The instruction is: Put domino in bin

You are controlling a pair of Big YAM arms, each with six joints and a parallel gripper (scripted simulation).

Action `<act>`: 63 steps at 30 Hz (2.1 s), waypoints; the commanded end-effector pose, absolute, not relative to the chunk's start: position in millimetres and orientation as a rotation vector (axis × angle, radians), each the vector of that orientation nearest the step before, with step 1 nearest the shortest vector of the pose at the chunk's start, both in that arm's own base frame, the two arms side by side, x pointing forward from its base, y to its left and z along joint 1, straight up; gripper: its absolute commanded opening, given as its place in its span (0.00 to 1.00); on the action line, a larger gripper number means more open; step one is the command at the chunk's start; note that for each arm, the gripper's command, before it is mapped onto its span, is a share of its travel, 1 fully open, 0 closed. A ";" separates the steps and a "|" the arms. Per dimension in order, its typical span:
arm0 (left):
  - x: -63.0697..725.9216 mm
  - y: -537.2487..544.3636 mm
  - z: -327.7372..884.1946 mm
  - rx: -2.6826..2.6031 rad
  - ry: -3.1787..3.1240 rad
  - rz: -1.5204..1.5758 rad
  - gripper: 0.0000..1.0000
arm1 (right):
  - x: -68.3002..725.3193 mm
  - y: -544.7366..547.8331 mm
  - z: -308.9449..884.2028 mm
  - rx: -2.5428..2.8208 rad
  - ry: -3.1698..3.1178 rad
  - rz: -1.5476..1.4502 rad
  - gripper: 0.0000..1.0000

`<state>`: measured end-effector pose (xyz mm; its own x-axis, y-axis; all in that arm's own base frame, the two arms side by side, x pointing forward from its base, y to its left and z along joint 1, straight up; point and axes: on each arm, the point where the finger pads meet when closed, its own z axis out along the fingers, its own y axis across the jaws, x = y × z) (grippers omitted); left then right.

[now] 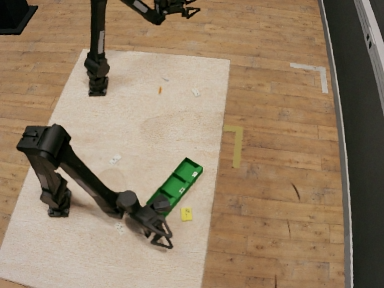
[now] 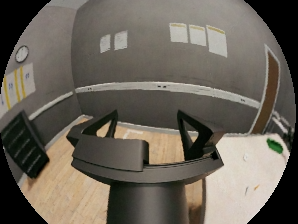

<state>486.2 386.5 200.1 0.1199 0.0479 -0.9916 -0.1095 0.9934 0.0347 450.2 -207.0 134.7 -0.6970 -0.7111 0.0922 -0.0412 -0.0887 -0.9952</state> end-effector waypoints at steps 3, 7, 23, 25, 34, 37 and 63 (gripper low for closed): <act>467.1 413.1 208.4 -0.078 1.433 0.167 1.00 | 451.2 -207.2 137.8 -0.809 1.704 -1.840 1.00; 457.2 424.0 208.4 -0.095 1.433 0.186 1.00 | 451.2 -207.2 137.8 -0.809 1.704 -1.840 1.00; 430.4 451.2 208.4 -0.139 1.431 0.237 1.00 | 451.2 -207.2 137.8 -0.809 1.704 -1.840 1.00; 428.9 452.6 208.4 -0.141 1.431 0.239 1.00 | 451.2 -207.2 137.8 -0.809 1.704 -1.840 1.00; 420.0 460.9 208.4 -0.155 1.430 0.255 1.00 | 451.2 -207.2 137.8 -0.809 1.704 -1.840 1.00; 417.6 463.0 208.4 -0.159 1.430 0.260 1.00 | 451.2 -207.2 137.8 -0.809 1.704 -1.840 1.00; 412.5 467.6 208.4 -0.167 1.429 0.269 1.00 | 450.2 -207.0 134.8 -0.816 1.710 -1.837 0.09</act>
